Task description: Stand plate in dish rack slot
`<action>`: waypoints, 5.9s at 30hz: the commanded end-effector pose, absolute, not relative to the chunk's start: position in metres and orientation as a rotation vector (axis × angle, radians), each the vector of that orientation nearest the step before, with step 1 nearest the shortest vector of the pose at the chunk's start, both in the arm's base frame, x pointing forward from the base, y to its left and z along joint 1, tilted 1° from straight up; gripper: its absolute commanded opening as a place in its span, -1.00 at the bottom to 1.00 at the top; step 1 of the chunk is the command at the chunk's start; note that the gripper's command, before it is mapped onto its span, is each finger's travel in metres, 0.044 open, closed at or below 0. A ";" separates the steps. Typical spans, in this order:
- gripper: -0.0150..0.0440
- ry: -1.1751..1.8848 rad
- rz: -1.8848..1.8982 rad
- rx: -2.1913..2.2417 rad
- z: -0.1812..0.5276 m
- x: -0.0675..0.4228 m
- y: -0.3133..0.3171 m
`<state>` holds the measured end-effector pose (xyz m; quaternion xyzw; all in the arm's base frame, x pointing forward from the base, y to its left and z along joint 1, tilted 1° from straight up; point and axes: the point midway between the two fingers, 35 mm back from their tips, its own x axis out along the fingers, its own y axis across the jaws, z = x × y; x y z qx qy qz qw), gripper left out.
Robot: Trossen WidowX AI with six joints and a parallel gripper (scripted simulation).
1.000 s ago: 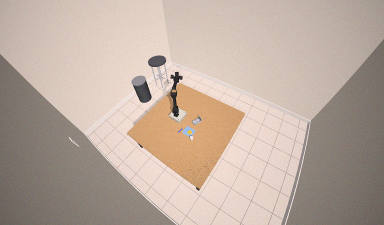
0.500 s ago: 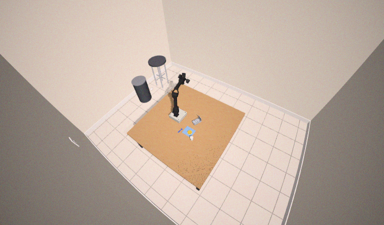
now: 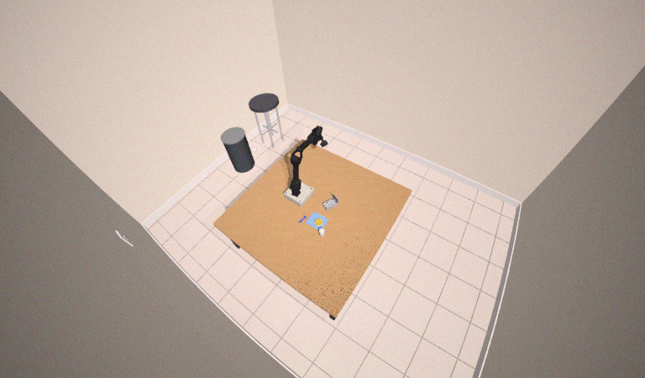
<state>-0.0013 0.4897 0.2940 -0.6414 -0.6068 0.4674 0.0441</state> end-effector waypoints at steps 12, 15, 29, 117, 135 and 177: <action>0.86 -1.326 1.560 -2.005 0.271 0.100 0.466; 0.86 -1.242 1.587 -1.986 0.268 0.109 0.460; 0.86 -0.761 1.634 -1.880 0.249 0.180 0.420; 0.86 1.457 0.187 -0.206 0.160 0.339 -0.098; 0.86 1.555 -0.062 0.070 0.120 0.310 -0.147; 0.86 1.556 -0.062 0.070 -0.006 0.314 -0.146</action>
